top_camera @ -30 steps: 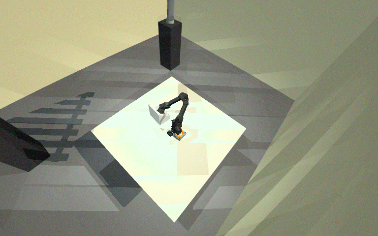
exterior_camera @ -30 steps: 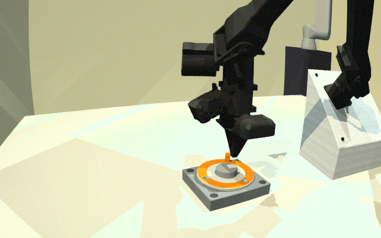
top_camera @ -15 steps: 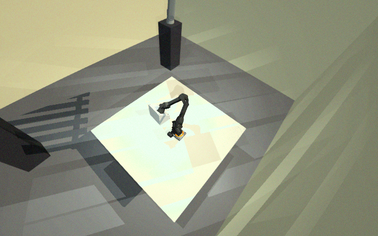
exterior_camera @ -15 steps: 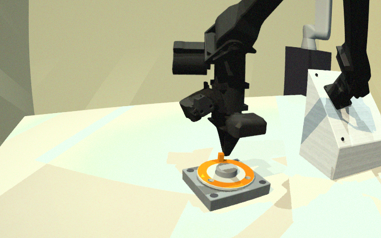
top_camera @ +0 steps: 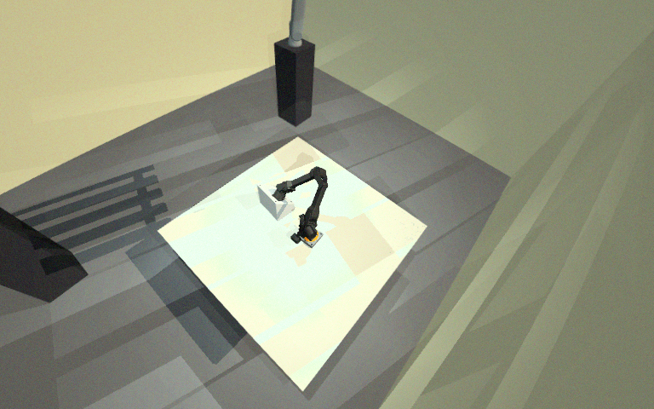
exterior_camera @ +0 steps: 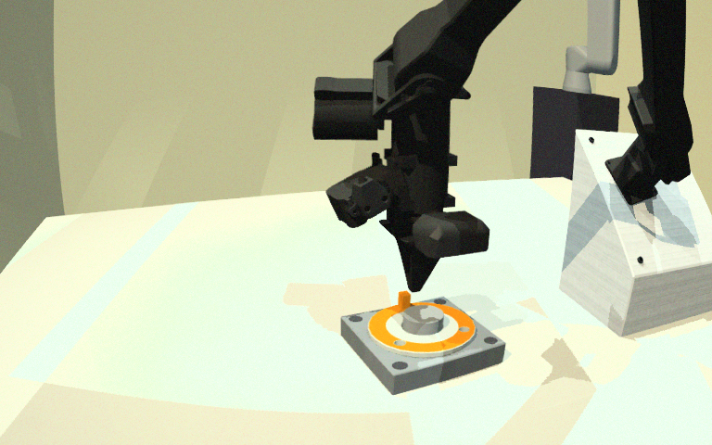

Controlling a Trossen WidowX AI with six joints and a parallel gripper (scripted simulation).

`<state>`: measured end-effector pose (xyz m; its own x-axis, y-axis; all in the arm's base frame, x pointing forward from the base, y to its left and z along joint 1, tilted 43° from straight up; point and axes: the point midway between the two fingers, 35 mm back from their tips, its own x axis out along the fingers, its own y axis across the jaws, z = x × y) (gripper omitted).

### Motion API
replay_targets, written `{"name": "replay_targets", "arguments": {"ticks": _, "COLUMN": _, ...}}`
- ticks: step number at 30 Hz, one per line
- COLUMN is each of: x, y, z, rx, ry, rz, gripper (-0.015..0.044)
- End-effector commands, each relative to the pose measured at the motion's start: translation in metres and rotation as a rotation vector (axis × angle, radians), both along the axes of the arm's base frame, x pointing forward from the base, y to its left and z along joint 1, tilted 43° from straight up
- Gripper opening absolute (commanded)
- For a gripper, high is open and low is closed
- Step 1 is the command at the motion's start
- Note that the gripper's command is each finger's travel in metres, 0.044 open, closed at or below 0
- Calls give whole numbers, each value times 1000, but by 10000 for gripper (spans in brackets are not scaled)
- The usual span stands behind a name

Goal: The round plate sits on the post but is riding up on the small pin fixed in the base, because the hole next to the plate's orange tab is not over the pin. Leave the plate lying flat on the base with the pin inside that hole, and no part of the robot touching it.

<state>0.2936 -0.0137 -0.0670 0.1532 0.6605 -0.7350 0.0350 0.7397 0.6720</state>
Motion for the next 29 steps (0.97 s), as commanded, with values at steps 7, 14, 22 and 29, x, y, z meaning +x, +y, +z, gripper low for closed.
{"name": "replay_targets", "arguments": {"ticks": 7, "x": 0, "y": -16, "z": 16, "rx": -4, "ry": 0, "rz": 1, "gripper": 0}}
{"name": "replay_targets", "arguments": {"ticks": 14, "x": -5, "y": -26, "z": 27, "rx": 0, "ry": 1, "rz": -5, "gripper": 0}}
{"name": "replay_targets", "arguments": {"ticks": 22, "x": -5, "y": -26, "z": 27, "rx": 0, "ry": 1, "rz": -5, "gripper": 0}}
{"name": "replay_targets", "arguments": {"ticks": 29, "x": -5, "y": -26, "z": 27, "rx": 0, "ry": 1, "rz": -5, "gripper": 0}}
